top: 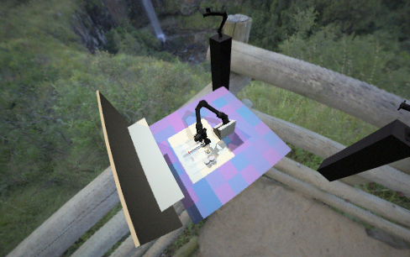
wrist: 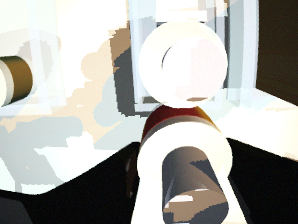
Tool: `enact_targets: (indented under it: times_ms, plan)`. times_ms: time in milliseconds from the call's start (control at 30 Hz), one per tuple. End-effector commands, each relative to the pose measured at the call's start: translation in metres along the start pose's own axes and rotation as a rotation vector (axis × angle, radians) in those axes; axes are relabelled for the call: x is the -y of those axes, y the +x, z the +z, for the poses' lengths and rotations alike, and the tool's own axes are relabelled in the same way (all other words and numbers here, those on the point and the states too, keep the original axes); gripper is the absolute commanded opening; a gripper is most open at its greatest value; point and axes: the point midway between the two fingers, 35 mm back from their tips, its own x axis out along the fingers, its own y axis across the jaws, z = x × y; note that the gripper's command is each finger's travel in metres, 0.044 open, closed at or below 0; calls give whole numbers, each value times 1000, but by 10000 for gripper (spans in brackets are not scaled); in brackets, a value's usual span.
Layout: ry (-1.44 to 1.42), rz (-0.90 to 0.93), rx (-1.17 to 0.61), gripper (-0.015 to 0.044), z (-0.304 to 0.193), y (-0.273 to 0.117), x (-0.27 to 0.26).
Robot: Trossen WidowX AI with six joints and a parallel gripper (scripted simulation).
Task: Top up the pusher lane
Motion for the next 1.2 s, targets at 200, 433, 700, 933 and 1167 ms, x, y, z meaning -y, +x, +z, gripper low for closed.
enact_targets:
  times_ms: [200,433,700,933,1167]
  plan:
    - [16,-2,21,0,13,-2,2]
    - [16,-2,22,0,16,-3,2]
    - [16,-2,22,0,20,-3,2]
    - [17,-2,22,0,23,-3,3]
    - [17,-2,22,0,26,-4,3]
